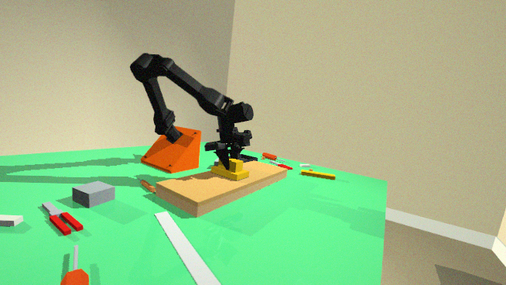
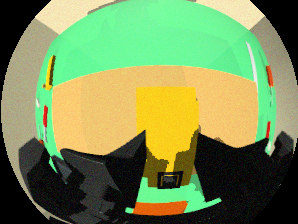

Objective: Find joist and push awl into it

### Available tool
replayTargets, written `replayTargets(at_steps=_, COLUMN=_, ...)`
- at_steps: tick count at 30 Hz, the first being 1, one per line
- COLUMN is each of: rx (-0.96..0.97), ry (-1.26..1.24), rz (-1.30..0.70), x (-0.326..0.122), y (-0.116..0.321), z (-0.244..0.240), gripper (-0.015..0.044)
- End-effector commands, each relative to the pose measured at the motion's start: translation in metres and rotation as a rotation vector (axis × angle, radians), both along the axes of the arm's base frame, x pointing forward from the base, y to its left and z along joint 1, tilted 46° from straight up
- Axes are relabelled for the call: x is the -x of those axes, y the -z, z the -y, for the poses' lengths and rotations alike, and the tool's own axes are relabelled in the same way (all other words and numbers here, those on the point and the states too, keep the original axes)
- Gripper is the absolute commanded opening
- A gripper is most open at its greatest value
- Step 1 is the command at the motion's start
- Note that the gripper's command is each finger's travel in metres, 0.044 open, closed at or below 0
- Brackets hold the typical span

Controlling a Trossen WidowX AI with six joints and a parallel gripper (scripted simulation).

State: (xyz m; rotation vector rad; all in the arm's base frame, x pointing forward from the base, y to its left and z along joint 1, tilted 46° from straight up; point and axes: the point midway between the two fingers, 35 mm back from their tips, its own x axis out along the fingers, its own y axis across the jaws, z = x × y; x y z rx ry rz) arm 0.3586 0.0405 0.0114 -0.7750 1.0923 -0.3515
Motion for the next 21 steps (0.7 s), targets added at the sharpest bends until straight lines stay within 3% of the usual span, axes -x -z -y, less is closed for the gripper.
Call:
replayTargets(at_steps=1, rx=0.003, ry=0.002, rz=0.003, x=-0.002, y=-0.010, z=0.010, gripper=0.0000)
replayTargets(at_steps=21, rx=0.006, ry=0.002, rz=0.004, x=-0.009, y=-0.055, z=0.054, gripper=0.0000)
